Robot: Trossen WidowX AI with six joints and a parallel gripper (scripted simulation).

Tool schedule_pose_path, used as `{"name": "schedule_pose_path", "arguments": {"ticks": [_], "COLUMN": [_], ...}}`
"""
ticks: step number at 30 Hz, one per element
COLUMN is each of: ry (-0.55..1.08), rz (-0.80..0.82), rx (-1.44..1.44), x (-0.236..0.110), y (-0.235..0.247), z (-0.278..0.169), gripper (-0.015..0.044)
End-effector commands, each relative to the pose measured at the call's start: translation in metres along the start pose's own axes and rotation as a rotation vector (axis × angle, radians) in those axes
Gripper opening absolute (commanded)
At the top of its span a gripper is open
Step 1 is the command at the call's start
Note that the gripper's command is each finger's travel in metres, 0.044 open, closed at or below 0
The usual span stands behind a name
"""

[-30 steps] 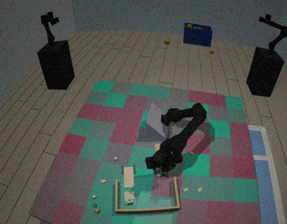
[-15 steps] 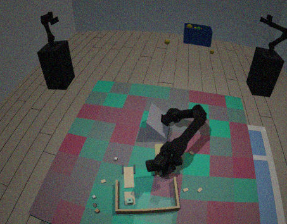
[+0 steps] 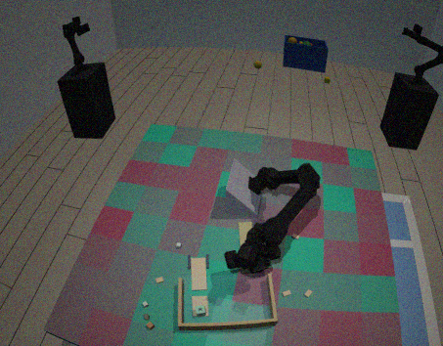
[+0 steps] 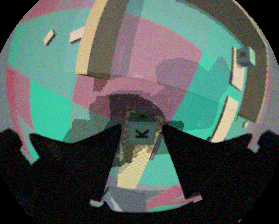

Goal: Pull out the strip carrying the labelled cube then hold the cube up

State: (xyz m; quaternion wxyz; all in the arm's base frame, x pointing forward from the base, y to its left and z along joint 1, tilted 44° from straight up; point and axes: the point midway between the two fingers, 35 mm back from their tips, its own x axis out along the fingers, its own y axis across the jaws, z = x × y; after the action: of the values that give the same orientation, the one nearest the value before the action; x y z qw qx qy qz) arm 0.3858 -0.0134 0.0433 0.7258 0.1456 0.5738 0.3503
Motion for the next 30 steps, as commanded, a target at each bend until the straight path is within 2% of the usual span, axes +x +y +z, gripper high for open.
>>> {"name": "schedule_pose_path", "arguments": {"ticks": [1,8,12,19,23,30], "ry": [-0.003,-0.003,0.001,0.001,0.001,0.001], "rz": [0.006,0.007,0.002,0.002,0.002,0.003], "rx": [0.009,0.009,0.000,0.000,0.000,0.008], "x": [0.007,0.014,0.012,0.012,0.009,-0.019], "y": [0.000,0.001,0.001,0.001,0.002,0.011], "z": [-0.002,-0.002,-0.001,-0.001,-0.004,-0.040], "gripper": [0.0250,0.0250,0.0145,0.0098,0.0000,0.0000]}}
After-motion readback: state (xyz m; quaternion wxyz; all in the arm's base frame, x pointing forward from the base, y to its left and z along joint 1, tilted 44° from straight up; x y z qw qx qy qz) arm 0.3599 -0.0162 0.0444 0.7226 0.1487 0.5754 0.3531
